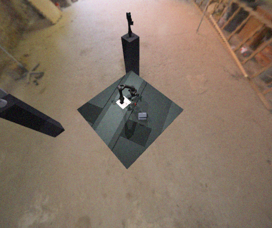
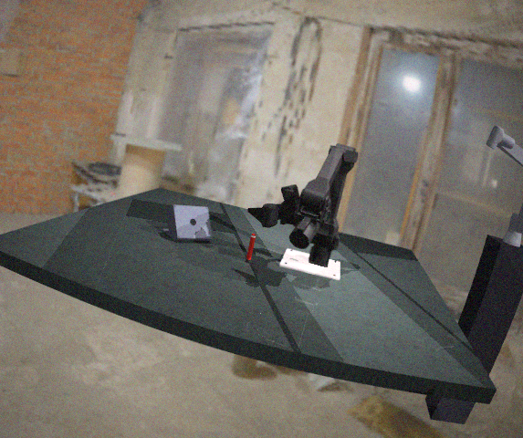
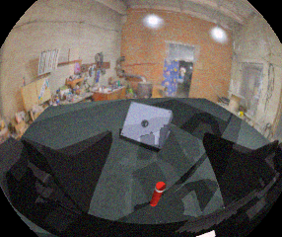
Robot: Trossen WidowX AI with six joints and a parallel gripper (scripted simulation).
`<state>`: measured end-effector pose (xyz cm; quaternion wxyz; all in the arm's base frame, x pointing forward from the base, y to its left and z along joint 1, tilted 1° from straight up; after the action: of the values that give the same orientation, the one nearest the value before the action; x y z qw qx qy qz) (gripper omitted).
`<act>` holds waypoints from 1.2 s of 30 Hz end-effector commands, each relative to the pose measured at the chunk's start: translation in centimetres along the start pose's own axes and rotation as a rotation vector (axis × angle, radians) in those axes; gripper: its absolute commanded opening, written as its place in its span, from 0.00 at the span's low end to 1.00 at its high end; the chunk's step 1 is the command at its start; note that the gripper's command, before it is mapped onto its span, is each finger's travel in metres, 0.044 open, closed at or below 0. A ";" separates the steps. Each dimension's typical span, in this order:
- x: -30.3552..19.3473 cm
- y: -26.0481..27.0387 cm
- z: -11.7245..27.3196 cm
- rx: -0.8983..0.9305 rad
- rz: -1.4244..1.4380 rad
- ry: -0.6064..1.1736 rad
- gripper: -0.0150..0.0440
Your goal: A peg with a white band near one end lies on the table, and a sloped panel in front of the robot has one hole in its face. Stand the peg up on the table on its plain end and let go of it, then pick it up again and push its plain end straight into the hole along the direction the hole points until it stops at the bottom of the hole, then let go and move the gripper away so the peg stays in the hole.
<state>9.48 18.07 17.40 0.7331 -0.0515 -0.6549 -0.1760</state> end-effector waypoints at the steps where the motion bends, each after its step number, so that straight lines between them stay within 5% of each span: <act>1: 4.7 -0.2 0.5 0.002 0.003 -0.001 1.00; 13: 6.7 -0.6 -0.6 -0.137 0.053 0.110 1.00; 36: 7.1 -0.3 -5.9 -0.484 0.131 0.765 1.00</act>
<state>14.92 14.60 23.43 0.8874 -0.1999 -0.3059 -0.2810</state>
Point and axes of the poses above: the point midway between the two fingers, 35 mm back from their tips, its own z axis back along the fingers, its own y axis across the jaws, x = y × z, the point moved 10 cm from there along z, back along the fingers, and after that the axes turned 10 degrees about -z, right-handed, at the moved point
